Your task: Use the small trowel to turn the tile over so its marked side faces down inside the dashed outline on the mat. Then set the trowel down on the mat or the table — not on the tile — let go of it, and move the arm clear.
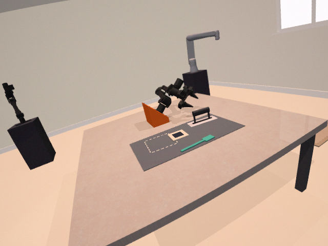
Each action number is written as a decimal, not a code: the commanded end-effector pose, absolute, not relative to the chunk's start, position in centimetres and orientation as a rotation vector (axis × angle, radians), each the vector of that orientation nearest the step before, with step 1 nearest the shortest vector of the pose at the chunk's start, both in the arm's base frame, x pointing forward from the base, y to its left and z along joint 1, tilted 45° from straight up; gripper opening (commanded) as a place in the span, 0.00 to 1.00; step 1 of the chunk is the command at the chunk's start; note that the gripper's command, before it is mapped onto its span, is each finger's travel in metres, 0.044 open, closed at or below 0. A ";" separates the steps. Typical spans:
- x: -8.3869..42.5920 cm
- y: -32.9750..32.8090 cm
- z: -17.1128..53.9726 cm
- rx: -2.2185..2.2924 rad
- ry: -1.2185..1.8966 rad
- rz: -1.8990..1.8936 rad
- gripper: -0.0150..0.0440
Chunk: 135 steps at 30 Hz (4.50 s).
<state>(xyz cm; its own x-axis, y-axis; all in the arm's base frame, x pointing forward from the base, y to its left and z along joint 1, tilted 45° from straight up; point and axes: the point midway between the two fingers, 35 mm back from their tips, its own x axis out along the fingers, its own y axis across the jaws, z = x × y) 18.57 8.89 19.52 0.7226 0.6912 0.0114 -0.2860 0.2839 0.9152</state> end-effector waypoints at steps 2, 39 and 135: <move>18.6 8.9 19.5 1.101 0.431 0.681 0.84; 18.6 8.9 19.5 1.101 0.431 0.681 0.34; 24.7 7.3 18.3 -0.103 0.343 0.473 0.76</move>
